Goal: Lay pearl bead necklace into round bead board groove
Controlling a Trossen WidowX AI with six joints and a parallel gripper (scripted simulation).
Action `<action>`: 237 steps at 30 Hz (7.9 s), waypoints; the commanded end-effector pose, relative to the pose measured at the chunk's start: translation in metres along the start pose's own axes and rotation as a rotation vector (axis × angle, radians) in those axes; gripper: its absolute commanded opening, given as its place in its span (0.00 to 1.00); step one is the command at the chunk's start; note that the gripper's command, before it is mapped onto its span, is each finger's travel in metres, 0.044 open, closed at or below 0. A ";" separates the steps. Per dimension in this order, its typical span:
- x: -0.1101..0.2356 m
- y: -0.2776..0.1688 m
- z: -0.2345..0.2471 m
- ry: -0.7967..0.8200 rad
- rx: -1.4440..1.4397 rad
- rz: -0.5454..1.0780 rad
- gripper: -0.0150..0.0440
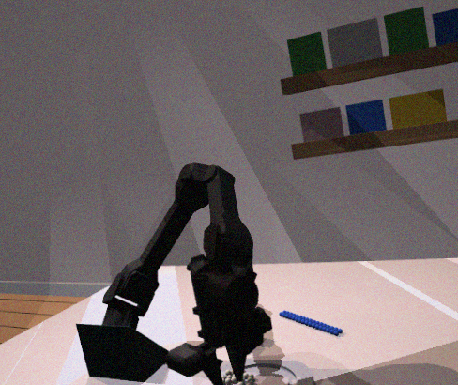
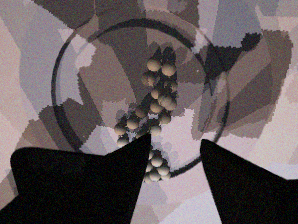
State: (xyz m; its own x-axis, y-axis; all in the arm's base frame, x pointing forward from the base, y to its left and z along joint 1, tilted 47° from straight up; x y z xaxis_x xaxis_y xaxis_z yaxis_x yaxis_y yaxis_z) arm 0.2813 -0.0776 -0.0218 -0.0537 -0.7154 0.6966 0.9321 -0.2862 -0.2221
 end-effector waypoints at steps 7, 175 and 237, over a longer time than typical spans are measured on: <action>0.002 -0.001 0.000 0.002 -0.007 0.003 1.00; 0.000 0.059 0.005 0.000 -0.508 -0.001 0.74; 0.007 0.013 0.026 0.004 -0.301 -0.002 0.68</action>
State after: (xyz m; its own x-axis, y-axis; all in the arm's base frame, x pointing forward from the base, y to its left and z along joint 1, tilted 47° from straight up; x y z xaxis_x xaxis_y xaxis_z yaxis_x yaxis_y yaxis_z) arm 0.3031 -0.0734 0.0012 -0.0545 -0.7131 0.6990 0.7886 -0.4602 -0.4079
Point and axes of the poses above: the point midway between the two fingers, 35 mm back from their tips, its own x axis back along the fingers, its own z axis across the jaws, y = z × x, the point moved 4 cm from there along x, back along the fingers, and after that the axes turned 3 degrees about x, right-handed, at the moved point
